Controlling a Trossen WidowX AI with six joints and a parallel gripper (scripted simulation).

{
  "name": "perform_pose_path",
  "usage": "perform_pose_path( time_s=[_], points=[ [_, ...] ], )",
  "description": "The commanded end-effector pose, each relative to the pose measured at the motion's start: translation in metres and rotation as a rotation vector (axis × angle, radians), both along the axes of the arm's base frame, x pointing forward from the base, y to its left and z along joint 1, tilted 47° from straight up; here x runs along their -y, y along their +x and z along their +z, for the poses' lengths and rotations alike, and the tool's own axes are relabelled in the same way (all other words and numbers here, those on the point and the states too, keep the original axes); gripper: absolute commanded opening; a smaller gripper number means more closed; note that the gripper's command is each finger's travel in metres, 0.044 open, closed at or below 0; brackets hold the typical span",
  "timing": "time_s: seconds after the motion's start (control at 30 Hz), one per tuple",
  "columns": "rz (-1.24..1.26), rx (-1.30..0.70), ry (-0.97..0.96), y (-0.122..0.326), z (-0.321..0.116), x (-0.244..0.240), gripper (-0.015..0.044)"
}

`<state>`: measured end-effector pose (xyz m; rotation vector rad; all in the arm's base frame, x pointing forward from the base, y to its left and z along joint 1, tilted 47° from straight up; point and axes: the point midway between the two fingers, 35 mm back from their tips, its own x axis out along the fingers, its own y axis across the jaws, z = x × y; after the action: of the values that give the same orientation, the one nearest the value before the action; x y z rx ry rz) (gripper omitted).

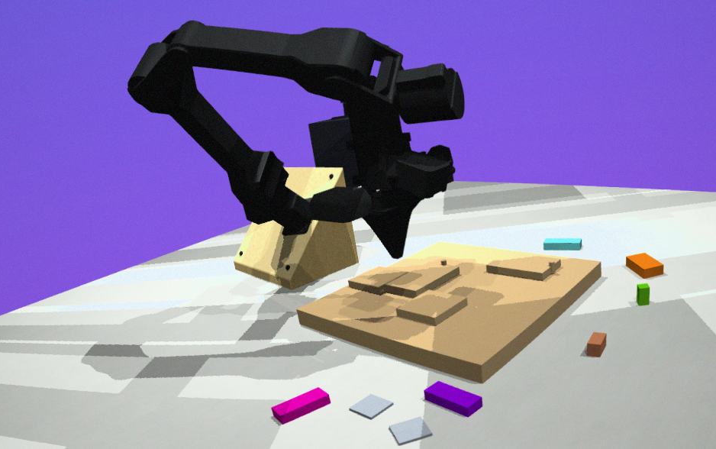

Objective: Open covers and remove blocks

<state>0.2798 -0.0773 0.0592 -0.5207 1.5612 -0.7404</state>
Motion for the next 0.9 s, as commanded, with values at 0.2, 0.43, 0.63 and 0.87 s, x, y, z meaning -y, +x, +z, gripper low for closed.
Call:
perform_pose_path(
  time_s=[0.2, 0.43, 0.63, 0.87],
  points=[
    [-0.005, -0.001, -0.01, 0.0003, 0.0005, 0.001, 0.0],
    [-0.005, -0.001, -0.01, 0.0003, 0.0005, 0.001, 0.0],
    [-0.005, -0.001, -0.01, 0.0002, -0.0019, 0.0034, 0.0],
    [-0.005, -0.001, -0.009, -0.0001, -0.0068, 0.0083, 0.0]
  ],
)
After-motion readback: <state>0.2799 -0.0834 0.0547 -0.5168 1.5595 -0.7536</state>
